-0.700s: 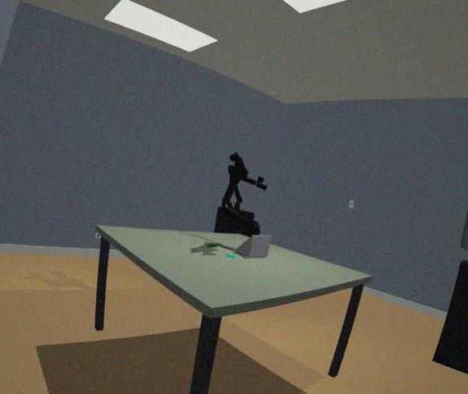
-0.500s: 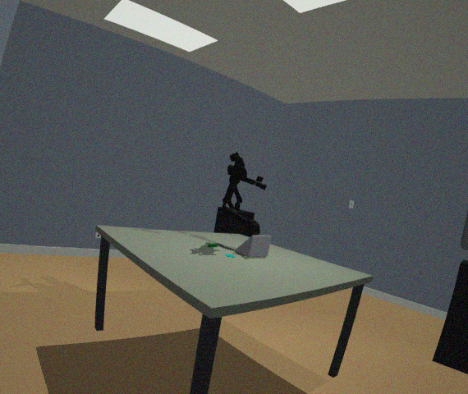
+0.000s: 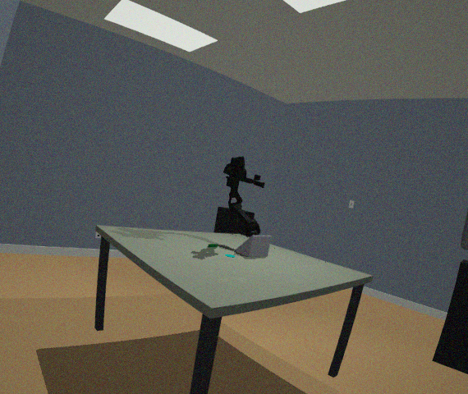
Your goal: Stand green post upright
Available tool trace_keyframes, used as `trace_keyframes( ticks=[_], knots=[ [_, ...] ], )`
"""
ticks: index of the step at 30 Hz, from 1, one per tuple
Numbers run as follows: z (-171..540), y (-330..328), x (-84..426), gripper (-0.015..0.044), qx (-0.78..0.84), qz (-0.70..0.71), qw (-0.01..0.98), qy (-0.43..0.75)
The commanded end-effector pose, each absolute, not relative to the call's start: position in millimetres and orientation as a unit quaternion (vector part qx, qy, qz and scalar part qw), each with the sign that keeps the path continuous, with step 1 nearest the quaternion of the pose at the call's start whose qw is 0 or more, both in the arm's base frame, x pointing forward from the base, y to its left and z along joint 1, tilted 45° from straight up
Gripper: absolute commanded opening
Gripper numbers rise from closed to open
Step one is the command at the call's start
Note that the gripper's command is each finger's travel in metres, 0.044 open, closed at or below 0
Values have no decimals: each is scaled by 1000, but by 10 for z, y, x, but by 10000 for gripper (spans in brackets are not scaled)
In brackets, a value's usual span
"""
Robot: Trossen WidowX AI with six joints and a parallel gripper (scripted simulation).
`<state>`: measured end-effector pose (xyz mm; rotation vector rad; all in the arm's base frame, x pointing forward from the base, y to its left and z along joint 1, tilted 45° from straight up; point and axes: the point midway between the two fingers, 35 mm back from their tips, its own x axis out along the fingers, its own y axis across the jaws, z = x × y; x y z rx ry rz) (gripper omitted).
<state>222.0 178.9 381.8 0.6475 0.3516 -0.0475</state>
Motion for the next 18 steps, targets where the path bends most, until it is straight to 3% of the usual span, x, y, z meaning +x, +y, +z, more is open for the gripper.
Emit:
trace_keyframes(
  ticks=[1, 9, 18],
  knots=[
    [3515, 1570, 2443, 233, 206, -80, 955, 198],
    [2993, 1002, 2730, 233, 17, -177, 943, 283],
    [2438, 223, 2783, 233, -157, -256, 853, 427]
  ],
)
